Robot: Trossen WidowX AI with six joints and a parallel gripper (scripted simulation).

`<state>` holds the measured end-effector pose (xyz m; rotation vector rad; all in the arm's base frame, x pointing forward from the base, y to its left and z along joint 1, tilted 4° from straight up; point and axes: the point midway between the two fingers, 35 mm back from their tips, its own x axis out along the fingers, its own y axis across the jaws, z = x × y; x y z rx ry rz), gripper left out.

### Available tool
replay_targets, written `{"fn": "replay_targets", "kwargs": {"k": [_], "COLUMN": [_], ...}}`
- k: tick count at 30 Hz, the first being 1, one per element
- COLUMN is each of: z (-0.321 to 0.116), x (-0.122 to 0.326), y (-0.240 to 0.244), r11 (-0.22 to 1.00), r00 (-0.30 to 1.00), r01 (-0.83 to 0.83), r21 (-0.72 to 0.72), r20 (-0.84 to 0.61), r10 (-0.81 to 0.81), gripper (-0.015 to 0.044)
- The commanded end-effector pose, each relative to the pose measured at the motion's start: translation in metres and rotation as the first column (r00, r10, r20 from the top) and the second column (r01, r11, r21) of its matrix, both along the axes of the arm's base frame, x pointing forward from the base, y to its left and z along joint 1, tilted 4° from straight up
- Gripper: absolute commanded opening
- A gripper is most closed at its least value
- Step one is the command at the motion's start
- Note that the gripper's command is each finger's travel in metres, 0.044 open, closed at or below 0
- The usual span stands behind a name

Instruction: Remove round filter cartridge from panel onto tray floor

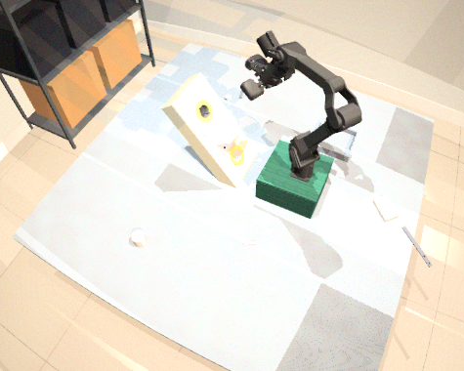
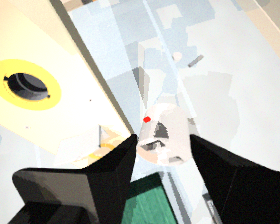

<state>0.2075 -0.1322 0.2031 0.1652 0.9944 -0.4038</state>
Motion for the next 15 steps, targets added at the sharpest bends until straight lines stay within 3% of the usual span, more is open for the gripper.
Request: {"fn": "replay_targets", "kwargs": {"k": [1,15], "z": [0.001,0.004], "x": [-0.008,-0.051], "y": [-0.015,-0.063], "r11": [0.996,0.911], "r00": [0.996,0.911], "r01": [0.089,0.412], "r21": [-0.001,0.014], "r20": [0.009,0.031], "r10": [-0.089,-0.412], "gripper": [0.0,0.0]}}
